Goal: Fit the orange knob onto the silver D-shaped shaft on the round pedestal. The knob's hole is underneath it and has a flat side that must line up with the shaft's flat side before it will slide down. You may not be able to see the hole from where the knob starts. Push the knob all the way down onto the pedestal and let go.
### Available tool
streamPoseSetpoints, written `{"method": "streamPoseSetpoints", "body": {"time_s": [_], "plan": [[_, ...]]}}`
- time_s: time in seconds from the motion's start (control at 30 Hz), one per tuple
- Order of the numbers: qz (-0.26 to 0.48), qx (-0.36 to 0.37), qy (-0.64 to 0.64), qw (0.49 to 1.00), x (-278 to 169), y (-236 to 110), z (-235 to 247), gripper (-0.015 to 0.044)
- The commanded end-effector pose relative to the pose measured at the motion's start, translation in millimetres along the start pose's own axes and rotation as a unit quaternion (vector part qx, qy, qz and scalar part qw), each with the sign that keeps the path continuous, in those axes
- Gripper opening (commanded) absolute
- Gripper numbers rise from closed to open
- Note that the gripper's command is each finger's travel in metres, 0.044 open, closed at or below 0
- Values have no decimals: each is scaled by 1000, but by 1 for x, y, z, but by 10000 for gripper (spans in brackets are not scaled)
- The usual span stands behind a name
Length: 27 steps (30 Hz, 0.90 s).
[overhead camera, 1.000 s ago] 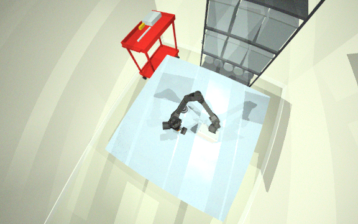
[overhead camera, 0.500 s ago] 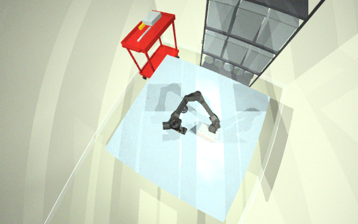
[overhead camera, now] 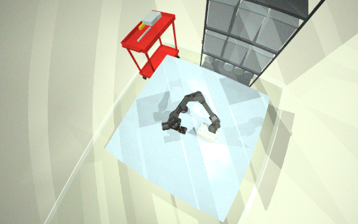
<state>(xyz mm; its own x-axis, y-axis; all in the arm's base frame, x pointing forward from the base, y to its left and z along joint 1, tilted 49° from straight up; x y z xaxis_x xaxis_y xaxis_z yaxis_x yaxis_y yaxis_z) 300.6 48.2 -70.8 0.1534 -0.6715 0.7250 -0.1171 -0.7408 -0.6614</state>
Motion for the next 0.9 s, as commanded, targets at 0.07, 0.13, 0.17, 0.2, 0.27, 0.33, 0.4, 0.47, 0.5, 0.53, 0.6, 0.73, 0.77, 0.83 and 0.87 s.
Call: {"method": "streamPoseSetpoints", "body": {"time_s": [0.07, 0.13, 0.17, 0.2, 0.27, 0.33, 0.4, 0.47, 0.5, 0.53, 0.6, 0.73, 0.77, 0.83, 0.87], "plan": [[5, 9, 7, 1000, 0, -22, 5, 0], [5, 9, 7, 1000, -1, -28, 5, 0], [6, 9, 7, 1000, -1, -31, 5, 0], [6, 9, 7, 1000, -1, -34, 6, 0], [6, 9, 7, 1000, -1, -40, 6, 0], [6, 9, 7, 1000, -1, -46, 6, 0], [6, 9, 7, 1000, -1, -52, 6, 0], [6, 9, 7, 1000, -1, -58, 6, 0], [6, 9, 7, 1000, -1, -61, 6, 0], [6, 9, 7, 1000, -2, -64, 6, 0], [6, 8, 7, 1000, -2, -71, 6, 0], [5, 8, 8, 1000, -2, -83, 5, 0], [5, 8, 8, 1000, -2, -87, 5, 0], [5, 8, 8, 1000, -2, -93, 4, 0], [5, 8, 8, 1000, -2, -96, 4, 0]]}}
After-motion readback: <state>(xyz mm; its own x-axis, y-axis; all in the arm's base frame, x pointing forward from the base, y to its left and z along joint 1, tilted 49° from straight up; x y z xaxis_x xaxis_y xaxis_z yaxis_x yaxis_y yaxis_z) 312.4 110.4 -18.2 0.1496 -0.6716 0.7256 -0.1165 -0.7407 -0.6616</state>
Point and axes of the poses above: the point midway between the two fingers, 35 mm back from their tips, its own y axis out along the fingers, its own z axis across the jaws, x = y × z, the point moved 7 cm from there along -y, back along the fingers, and after that the axes turned 11 degrees about -y, right-handed, at the moved point
